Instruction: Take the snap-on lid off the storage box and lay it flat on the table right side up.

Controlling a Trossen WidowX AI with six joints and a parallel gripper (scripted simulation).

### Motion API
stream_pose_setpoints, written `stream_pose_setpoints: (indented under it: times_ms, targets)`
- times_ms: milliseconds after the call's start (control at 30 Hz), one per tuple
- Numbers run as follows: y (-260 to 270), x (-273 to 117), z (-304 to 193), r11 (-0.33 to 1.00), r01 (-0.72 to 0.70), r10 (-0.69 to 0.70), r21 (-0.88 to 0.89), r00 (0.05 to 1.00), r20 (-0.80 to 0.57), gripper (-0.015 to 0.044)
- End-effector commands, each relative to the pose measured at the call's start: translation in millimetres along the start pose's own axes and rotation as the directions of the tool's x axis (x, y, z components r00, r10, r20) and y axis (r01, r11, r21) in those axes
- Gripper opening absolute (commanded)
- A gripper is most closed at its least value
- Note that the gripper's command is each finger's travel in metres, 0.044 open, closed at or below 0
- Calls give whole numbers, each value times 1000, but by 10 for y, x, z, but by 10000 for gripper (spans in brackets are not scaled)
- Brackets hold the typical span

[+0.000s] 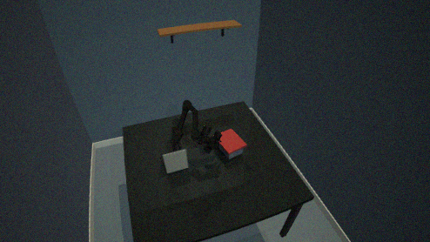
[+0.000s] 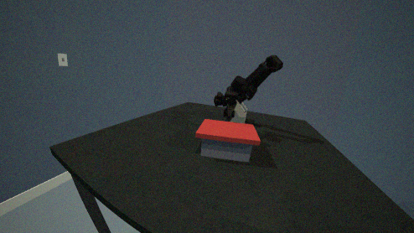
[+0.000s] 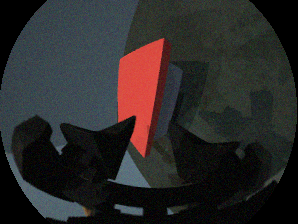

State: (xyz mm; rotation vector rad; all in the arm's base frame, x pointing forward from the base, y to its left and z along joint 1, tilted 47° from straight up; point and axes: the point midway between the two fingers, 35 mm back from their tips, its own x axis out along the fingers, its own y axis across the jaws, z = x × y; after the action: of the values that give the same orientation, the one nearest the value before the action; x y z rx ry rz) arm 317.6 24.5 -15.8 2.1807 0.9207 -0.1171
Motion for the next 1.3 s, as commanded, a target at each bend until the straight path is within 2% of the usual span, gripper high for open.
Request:
stream_pose_setpoints:
  times_ms: [0, 567, 600, 1133, 1267]
  targets:
    - [29, 74, 4, 1000, -8, 8, -3, 1000, 0, 235]
    - [11, 323, -25, 1000, -16, 16, 1, 1000, -7, 235]
    - [11, 323, -25, 1000, -16, 16, 1, 1000, -7, 209]
    - [11, 323, -25, 1000, -16, 16, 1, 1000, -7, 102]
    - [11, 323, -25, 1000, -16, 16, 1, 1000, -7, 0]
